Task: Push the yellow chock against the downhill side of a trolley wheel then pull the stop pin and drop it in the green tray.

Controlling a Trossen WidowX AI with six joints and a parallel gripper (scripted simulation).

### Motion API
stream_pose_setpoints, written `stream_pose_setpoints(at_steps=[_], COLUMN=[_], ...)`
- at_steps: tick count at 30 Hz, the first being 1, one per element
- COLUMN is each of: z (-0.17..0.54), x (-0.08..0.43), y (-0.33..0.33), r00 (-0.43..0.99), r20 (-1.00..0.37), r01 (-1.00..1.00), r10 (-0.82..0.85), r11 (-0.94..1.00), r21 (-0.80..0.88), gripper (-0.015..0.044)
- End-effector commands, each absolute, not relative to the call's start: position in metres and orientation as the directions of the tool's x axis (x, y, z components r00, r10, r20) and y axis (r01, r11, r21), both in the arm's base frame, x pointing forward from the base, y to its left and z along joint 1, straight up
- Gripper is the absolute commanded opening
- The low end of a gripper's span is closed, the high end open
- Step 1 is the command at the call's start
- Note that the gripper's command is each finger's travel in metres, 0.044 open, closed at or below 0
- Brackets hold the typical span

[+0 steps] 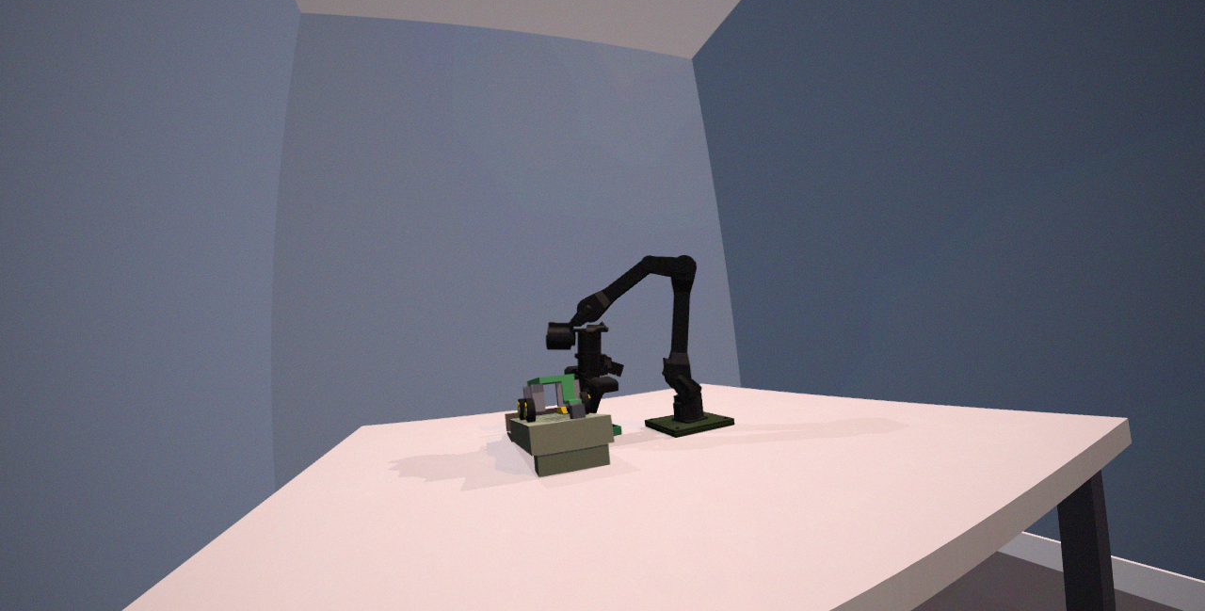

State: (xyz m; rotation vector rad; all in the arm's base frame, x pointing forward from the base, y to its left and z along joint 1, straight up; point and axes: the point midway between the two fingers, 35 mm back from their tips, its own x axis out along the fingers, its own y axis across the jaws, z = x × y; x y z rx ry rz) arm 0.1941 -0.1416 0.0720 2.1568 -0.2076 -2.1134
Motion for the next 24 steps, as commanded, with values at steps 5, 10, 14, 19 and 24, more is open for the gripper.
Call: stream_pose_setpoints(at_steps=[5, 10, 14, 19, 24], z=[0.0691, 0.0682, 0.0674, 0.0664, 0.0654], x=[0.1933, 0.1937, 0.1939, 0.1942, 0.1946], y=[-0.1378, -0.1358, -0.1343, -0.1325, -0.1307], r00=[0.013, 0.013, 0.013, 0.013, 0.013], r20=[-0.984, -0.984, -0.984, -0.984, -0.984], r01=[-0.021, -0.021, -0.021, -0.021, -0.021], r10=[-0.179, -0.179, -0.179, -0.179, -0.178], r11=[-0.984, -0.984, -0.984, -0.984, -0.984], r21=[0.179, 0.179, 0.178, 0.178, 0.178], gripper=[0.0190, 0.0190, 0.0190, 0.0190, 0.0190])
